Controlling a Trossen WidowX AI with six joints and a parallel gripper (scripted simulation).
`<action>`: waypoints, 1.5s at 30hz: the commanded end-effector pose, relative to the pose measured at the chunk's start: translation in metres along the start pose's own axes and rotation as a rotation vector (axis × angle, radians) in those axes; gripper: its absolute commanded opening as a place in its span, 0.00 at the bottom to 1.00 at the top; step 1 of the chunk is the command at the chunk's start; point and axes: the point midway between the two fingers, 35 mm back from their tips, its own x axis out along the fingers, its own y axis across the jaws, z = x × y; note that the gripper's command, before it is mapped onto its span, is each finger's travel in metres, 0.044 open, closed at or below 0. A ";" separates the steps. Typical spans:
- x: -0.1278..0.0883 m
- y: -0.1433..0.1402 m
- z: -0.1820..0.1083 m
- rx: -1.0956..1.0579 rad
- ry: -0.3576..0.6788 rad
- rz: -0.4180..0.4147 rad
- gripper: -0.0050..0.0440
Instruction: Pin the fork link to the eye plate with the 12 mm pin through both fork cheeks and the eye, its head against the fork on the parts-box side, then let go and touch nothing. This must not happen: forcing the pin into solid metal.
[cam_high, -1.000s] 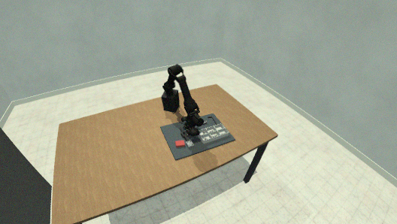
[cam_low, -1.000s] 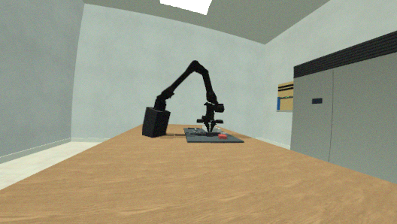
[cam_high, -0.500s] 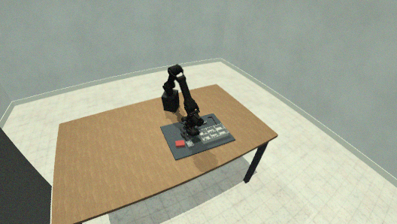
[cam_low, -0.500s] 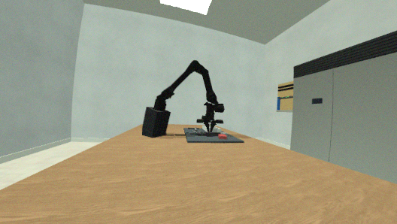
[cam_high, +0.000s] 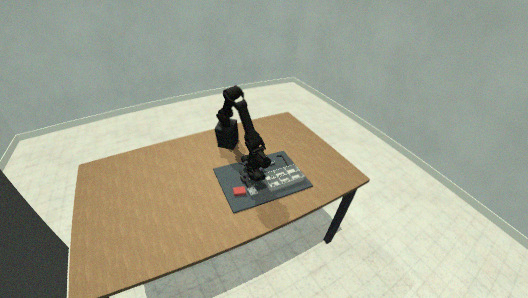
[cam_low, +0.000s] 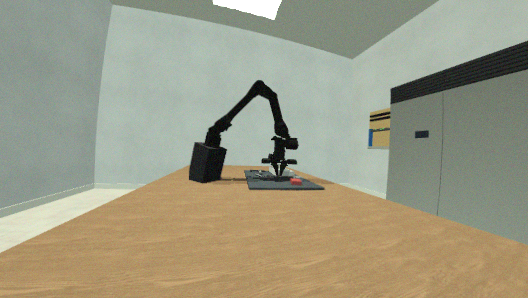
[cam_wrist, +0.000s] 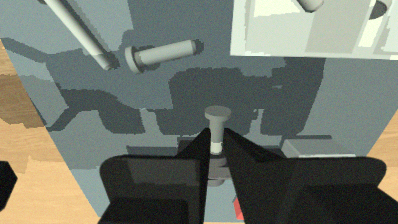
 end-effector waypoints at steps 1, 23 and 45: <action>0.000 0.000 0.000 0.004 0.011 0.002 0.13; -0.001 0.000 0.004 0.004 0.011 0.002 0.13; 0.000 0.000 0.003 0.004 0.010 0.002 0.13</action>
